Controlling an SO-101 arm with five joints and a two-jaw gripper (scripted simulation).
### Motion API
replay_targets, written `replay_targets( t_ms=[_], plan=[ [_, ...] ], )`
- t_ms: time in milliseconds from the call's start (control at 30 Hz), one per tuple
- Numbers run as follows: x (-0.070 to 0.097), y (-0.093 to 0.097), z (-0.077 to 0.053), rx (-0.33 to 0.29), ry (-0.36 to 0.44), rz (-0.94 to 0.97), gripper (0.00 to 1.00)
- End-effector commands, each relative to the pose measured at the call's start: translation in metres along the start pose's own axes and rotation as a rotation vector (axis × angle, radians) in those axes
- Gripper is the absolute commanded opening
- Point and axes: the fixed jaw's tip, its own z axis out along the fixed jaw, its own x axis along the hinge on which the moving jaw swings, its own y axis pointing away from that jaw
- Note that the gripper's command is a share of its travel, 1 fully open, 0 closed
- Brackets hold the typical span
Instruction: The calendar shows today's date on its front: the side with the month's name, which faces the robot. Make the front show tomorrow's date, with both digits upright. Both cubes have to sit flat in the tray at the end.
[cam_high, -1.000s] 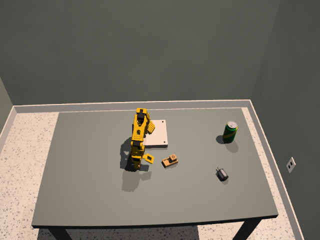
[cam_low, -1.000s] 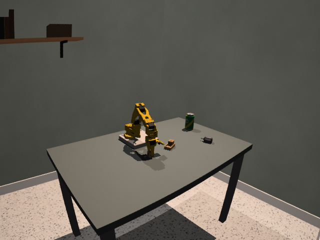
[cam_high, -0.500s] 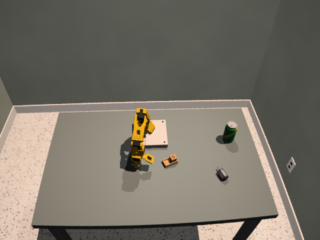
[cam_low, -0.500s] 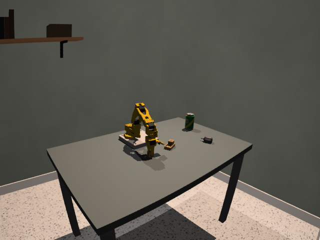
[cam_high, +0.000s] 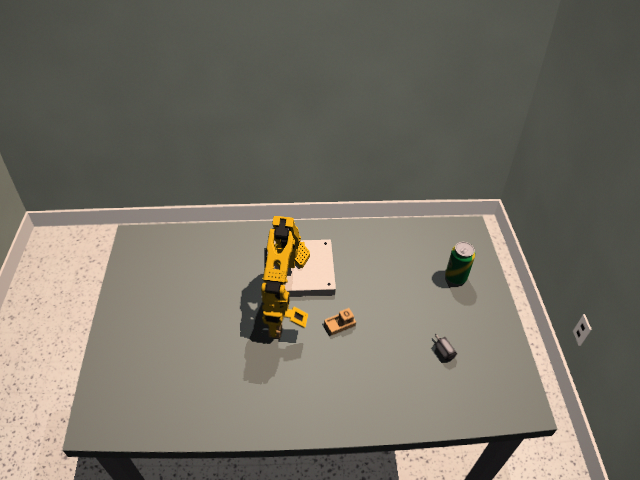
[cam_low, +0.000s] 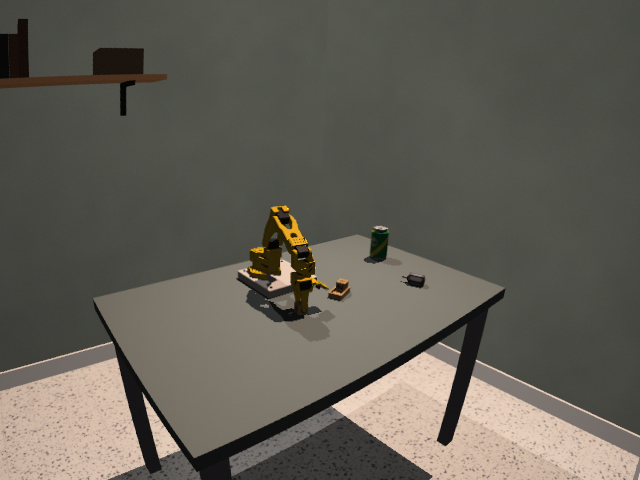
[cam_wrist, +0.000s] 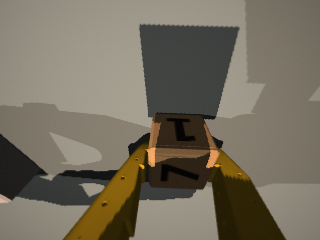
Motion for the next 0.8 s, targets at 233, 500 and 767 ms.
replay_targets(
  t_ms=[233,500,767],
  plan=[
    [0.002,0.001,0.000,-0.017,-0.001,0.003,0.00],
    [0.002,0.000,-0.017,-0.017,-0.001,0.003,0.00],
    [0.002,0.000,-0.035,-0.017,-0.001,0.003,0.00]
  ],
)
